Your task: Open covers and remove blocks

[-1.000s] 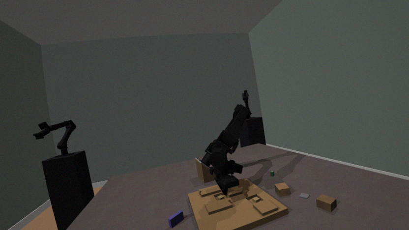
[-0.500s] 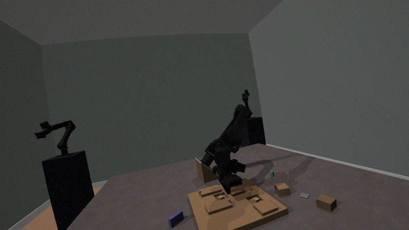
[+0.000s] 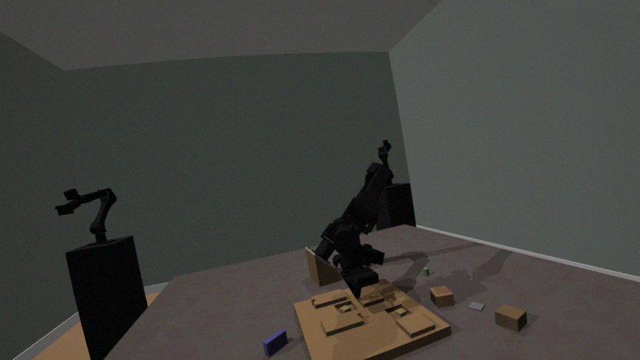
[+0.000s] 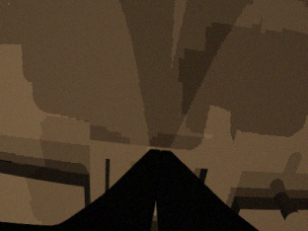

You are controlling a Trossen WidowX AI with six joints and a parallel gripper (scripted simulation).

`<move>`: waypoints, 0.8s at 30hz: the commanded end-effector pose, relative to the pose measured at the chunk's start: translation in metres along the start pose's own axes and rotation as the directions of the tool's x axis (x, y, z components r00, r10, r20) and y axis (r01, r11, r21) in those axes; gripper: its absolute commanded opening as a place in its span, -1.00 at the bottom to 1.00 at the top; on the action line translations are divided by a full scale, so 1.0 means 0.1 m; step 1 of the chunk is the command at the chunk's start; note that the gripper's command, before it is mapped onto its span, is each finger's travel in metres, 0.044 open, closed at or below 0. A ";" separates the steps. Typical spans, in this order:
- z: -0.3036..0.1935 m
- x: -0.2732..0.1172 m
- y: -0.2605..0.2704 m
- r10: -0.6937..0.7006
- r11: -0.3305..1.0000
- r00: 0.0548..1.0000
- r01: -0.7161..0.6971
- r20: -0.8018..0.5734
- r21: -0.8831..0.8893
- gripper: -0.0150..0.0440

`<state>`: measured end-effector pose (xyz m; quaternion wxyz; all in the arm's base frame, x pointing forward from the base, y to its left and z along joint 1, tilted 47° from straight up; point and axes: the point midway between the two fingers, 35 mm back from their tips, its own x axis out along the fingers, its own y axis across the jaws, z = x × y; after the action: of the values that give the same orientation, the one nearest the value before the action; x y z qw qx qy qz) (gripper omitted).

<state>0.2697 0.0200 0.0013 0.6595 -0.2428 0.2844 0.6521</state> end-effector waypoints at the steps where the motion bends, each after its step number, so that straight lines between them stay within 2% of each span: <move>1: 0.01 -0.08 -0.02 -0.007 1.000 1.000 0.007 -0.002 -0.009 -0.49; 24: 0.04 -0.38 -0.01 -0.006 1.000 1.000 0.006 -0.001 -0.009 -0.49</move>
<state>0.2703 0.0002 0.0257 0.6609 -0.2424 0.2824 0.6517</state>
